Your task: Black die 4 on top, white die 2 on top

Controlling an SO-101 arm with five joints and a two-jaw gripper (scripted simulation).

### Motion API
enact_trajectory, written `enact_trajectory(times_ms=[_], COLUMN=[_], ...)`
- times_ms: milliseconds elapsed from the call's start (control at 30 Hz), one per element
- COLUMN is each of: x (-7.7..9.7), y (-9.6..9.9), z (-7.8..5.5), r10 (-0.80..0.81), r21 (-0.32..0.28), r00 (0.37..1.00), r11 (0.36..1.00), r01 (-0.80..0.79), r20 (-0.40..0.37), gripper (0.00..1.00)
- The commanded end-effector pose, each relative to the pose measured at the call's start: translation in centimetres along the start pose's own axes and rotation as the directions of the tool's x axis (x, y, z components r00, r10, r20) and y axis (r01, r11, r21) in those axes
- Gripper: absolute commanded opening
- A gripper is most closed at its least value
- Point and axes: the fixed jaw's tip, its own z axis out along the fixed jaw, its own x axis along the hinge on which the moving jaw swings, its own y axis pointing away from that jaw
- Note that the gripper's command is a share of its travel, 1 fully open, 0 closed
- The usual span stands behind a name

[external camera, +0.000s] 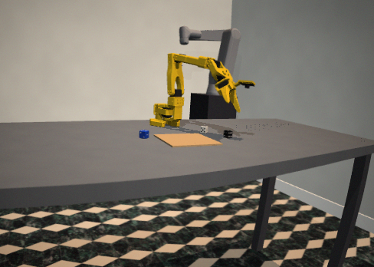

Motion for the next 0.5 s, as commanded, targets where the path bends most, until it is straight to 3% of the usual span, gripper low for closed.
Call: enact_trajectory(times_ms=[0,67,300,467], x=[1.7,1.7,5.0,5.8], y=[0.7,0.7,1.7,1.9], z=[-0.3,-0.3,0.3,0.5], r10=[0.087,0.087,0.186,0.209], r21=[0.005,0.005,-0.008,-0.009], r00=[0.994,0.994,0.982,0.978], r11=[0.996,0.996,0.982,0.978], r01=[-0.088,-0.088,-0.186,-0.210], r20=[0.064,0.064,-0.001,-0.017], gripper=[0.43,0.43,0.31,0.28])
